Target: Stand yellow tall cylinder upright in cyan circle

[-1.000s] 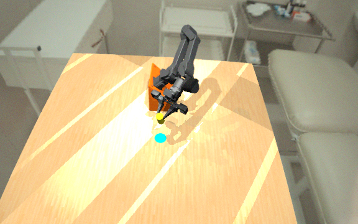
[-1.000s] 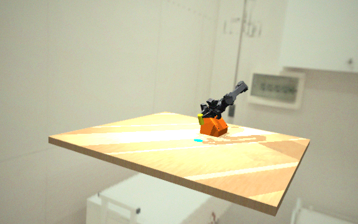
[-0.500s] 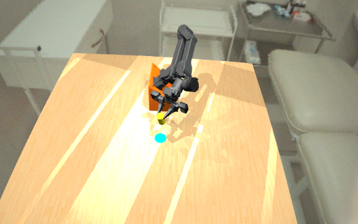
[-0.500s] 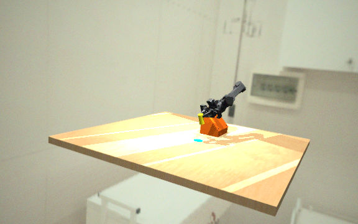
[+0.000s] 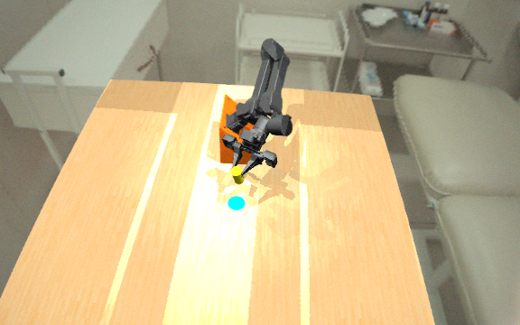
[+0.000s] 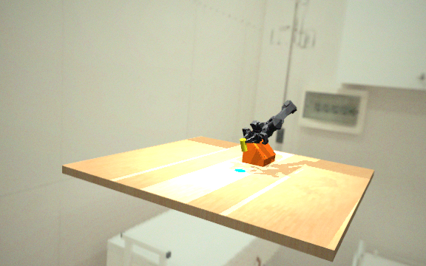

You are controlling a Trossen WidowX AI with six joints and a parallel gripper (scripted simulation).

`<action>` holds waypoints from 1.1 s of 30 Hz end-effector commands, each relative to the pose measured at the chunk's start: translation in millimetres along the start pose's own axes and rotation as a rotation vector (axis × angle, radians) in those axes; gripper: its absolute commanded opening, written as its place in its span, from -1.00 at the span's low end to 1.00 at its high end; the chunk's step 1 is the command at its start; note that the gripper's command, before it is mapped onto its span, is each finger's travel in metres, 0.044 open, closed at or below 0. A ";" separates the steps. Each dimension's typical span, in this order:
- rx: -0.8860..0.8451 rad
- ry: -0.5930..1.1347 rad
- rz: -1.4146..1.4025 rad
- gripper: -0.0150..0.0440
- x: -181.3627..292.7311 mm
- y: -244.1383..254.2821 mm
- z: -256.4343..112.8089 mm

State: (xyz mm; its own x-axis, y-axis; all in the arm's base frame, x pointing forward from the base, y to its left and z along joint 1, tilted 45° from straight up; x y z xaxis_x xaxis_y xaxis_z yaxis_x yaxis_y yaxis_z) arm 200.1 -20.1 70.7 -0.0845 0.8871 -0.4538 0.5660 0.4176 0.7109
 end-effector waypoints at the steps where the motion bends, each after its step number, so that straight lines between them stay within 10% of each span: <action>1: 0.002 -0.004 0.004 -0.14 0.6 0.4 1.1; 33: 0.039 -0.020 0.016 -0.14 35.5 1.9 23.7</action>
State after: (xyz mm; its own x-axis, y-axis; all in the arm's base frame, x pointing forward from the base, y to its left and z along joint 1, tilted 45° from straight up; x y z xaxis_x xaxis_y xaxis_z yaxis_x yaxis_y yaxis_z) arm 217.7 6.1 46.9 -0.0624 0.8907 -0.4502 0.5911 0.3964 0.7024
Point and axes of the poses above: the point midway between the two fingers, 35 mm back from their tips, its own z axis out along the fingers, its own y axis across the jaws, x = y × z, the point moved 2 cm from there along -z, back along the fingers, and after that the axes turned 8 degrees about z, right-handed, at the moved point
